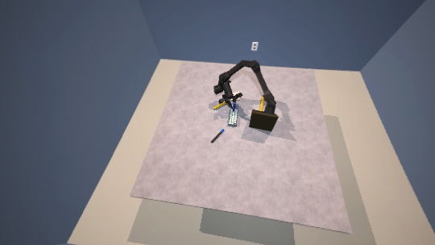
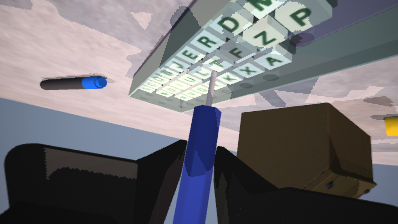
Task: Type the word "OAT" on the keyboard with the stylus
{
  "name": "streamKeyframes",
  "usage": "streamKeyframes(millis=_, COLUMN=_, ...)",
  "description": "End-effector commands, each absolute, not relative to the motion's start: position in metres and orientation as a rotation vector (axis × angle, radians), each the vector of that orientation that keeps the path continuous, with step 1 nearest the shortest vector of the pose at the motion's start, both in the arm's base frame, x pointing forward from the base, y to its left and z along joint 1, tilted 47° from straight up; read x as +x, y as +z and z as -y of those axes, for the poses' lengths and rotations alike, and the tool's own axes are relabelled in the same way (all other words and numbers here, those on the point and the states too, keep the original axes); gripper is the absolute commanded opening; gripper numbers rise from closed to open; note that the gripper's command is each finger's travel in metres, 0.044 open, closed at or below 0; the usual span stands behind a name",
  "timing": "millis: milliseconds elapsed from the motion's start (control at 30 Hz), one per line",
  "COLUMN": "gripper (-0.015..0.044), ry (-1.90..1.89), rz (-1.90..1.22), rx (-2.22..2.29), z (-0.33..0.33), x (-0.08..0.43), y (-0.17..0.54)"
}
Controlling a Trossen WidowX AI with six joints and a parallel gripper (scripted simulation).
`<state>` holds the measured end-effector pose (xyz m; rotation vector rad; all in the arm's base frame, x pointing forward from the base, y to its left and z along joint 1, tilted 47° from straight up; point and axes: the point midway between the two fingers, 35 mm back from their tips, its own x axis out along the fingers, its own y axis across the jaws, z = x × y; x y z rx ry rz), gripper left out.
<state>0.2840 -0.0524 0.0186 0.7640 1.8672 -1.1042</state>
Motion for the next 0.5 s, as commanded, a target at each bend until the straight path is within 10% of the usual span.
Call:
streamKeyframes(millis=0, gripper=0.0081, ry=-1.100, rz=-1.868, rx=0.758, z=0.0535, x=0.2841, y=0.0175)
streamKeyframes(millis=467, gripper=0.0081, ry=-1.101, rz=-1.868, rx=0.758, z=0.0583, x=0.2844, y=0.0131)
